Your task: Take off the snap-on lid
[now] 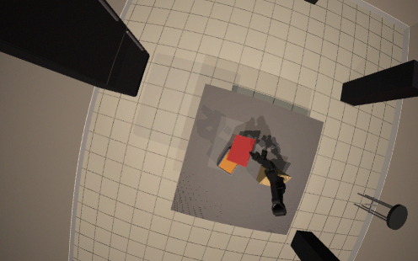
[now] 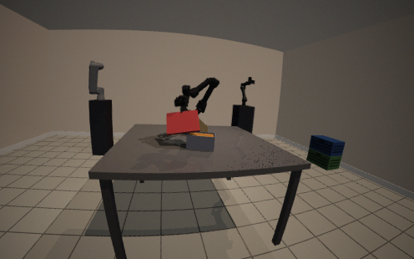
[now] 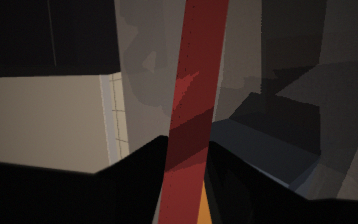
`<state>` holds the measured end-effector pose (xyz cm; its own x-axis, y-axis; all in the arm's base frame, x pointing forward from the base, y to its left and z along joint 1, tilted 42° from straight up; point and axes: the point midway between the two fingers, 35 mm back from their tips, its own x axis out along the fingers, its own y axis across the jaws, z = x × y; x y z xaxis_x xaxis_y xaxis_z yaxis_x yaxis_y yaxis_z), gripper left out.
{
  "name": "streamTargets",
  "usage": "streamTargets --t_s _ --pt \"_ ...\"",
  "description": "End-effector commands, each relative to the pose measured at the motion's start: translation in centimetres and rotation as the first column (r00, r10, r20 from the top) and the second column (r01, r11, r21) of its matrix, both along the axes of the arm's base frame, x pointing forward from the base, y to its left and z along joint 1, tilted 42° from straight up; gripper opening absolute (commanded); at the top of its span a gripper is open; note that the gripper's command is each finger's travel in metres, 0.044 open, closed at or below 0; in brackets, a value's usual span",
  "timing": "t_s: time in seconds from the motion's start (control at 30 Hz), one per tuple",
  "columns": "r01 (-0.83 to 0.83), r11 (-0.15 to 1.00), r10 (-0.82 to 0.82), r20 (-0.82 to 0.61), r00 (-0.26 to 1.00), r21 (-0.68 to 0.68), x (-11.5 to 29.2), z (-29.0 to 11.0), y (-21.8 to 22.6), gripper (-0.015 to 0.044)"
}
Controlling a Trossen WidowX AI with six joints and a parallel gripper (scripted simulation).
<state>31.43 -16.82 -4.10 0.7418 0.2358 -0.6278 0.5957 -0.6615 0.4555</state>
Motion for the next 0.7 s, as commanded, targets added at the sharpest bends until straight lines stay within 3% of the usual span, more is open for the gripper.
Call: streamTargets --t_s 0.0,0.67 --pt "-0.001 1.0 0.001 0.015 1.0 -0.012 0.1 0.0 -0.9 0.0" --pt "-0.001 1.0 0.001 0.014 1.0 -0.016 -1.3 -2.5 -3.8 0.0"
